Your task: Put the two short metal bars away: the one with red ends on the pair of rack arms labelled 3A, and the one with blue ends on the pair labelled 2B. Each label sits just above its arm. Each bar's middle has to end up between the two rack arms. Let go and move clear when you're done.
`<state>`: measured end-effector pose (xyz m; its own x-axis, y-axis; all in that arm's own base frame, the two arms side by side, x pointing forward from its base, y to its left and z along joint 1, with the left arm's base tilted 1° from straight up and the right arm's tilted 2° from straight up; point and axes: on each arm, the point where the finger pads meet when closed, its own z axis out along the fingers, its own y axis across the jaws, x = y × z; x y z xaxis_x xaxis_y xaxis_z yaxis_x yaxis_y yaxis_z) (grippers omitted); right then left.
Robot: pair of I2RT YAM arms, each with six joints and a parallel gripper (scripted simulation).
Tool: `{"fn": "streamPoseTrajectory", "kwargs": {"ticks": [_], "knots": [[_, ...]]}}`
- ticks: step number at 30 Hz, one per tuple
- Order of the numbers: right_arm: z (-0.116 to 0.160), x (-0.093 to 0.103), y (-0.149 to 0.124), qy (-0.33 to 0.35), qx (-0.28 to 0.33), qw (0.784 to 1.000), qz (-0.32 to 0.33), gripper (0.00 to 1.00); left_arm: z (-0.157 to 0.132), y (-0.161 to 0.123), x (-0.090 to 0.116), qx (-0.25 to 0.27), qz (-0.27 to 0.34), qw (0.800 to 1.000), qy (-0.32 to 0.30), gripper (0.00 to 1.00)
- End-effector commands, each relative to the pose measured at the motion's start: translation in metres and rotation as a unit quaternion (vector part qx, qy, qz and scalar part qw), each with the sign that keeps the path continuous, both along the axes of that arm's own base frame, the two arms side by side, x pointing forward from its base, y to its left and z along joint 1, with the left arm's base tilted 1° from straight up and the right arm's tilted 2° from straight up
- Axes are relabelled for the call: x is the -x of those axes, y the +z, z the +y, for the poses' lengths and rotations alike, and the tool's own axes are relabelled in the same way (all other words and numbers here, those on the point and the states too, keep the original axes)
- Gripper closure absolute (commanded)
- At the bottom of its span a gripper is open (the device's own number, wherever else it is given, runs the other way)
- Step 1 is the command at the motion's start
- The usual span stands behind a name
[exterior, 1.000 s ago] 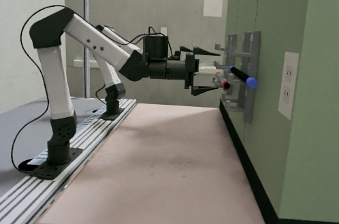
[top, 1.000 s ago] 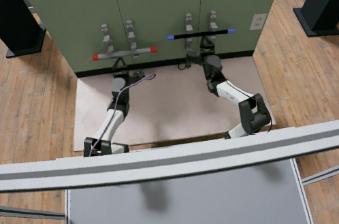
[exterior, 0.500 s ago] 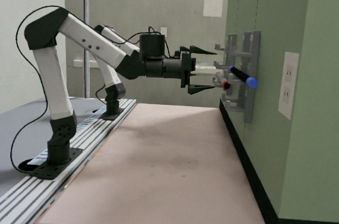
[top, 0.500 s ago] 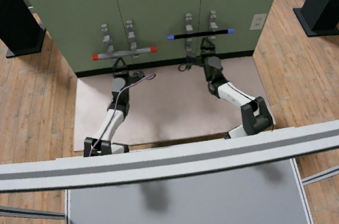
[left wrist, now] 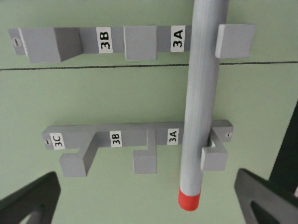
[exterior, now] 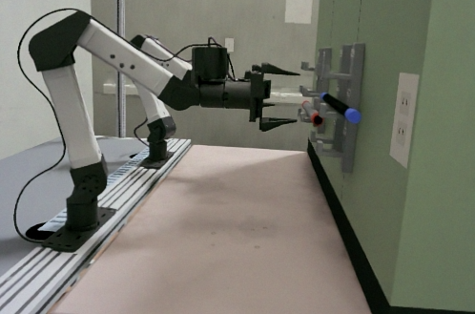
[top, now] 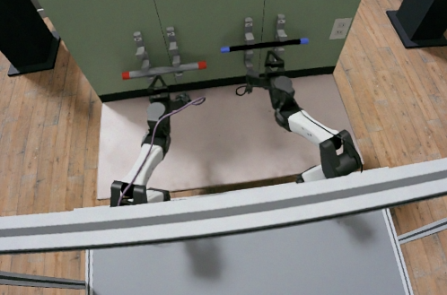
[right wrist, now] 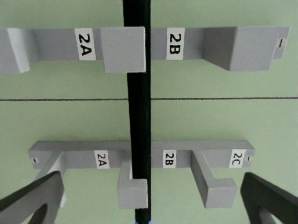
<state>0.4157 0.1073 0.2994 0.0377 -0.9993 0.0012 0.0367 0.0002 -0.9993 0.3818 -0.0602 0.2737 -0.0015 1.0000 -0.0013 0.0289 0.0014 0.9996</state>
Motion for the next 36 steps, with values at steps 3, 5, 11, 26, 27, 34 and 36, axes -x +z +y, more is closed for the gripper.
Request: {"fn": "streamPoseTrajectory", "kwargs": {"ticks": [3,5,11,26,27,34,36], "knots": [[0.0,0.01,-0.004,0.0,0.005,1.0,0.006,0.0,0.0,0.016,0.001,0.006,-0.015,1.0,0.002,0.0],[0.0,0.011,-0.004,0.0,0.005,1.0,0.006,0.0,0.0,0.016,0.001,0.006,-0.015,1.0,0.002,0.0],[0.0,0.013,-0.004,0.0,0.005,1.0,0.006,0.0,0.0,0.016,0.001,0.006,-0.015,1.0,0.002,0.0],[-0.001,0.021,-0.003,0.0,0.005,1.0,0.006,0.0,0.0,0.016,0.001,0.006,-0.015,1.0,0.002,0.0],[-0.001,0.022,-0.003,0.0,0.005,1.0,0.006,0.0,0.0,0.016,0.001,0.006,-0.015,1.0,0.002,0.0],[-0.001,0.026,-0.002,0.0,0.005,1.0,0.006,0.0,0.0,0.016,0.001,0.006,-0.015,1.0,0.002,0.0],[-0.001,0.027,-0.002,0.0,0.005,1.0,0.006,0.0,0.0,0.016,0.001,0.006,-0.015,1.0,0.002,0.0]]}}
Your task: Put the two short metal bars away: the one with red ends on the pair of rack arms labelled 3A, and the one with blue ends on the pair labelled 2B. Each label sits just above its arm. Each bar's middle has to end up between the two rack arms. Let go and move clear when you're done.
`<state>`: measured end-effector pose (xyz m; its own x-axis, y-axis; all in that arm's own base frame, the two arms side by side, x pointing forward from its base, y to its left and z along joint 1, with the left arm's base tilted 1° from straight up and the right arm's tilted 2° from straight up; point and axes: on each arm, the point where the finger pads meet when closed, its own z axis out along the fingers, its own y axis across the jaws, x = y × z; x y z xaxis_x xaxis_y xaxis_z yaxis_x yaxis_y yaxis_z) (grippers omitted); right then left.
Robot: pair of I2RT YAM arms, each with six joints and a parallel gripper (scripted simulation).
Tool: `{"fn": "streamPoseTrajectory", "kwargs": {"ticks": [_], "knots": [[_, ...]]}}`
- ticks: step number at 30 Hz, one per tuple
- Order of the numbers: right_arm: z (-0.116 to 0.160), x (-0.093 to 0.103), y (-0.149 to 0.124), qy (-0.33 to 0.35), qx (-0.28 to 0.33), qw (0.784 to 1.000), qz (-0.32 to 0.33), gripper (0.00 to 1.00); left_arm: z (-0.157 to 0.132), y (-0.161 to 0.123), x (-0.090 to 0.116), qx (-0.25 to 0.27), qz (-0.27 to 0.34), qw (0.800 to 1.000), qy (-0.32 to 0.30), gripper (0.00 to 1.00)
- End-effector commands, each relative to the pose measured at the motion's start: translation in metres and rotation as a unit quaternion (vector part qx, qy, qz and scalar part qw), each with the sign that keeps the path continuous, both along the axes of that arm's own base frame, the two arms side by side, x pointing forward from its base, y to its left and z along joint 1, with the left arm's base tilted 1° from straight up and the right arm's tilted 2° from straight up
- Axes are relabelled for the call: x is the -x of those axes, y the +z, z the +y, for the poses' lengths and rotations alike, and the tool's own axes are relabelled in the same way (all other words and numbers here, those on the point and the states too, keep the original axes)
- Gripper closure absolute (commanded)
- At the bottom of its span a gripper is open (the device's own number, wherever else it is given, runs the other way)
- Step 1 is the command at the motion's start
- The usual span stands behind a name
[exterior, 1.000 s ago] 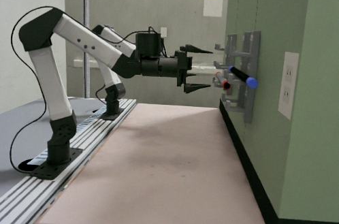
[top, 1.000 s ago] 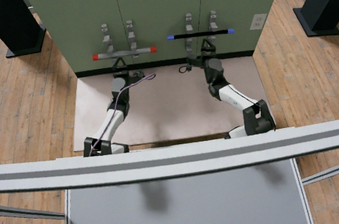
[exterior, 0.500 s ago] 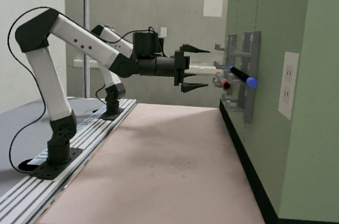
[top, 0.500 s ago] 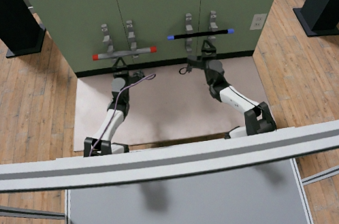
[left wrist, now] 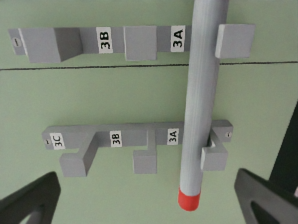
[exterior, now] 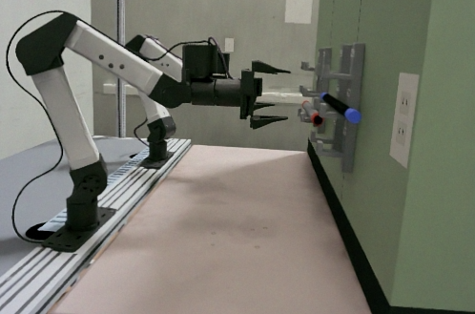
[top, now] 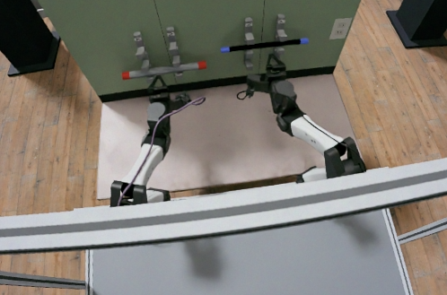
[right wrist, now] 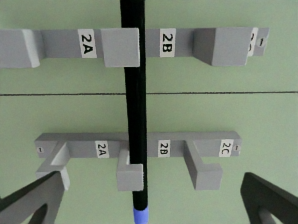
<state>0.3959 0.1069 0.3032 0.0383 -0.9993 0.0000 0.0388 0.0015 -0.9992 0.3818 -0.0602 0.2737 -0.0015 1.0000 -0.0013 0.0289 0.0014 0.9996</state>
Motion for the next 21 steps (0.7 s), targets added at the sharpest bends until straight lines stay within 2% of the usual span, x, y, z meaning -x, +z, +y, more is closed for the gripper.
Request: {"fn": "streamPoseTrajectory", "kwargs": {"ticks": [1,21], "knots": [[0.0,0.008,-0.006,0.0,0.005,1.0,0.007,0.0,0.0,0.016,0.001,0.006,-0.015,1.0,0.002,0.0],[-0.001,0.019,-0.004,0.0,0.005,1.0,0.007,0.0,0.0,0.016,0.001,0.006,-0.015,1.0,0.002,0.0]]}}
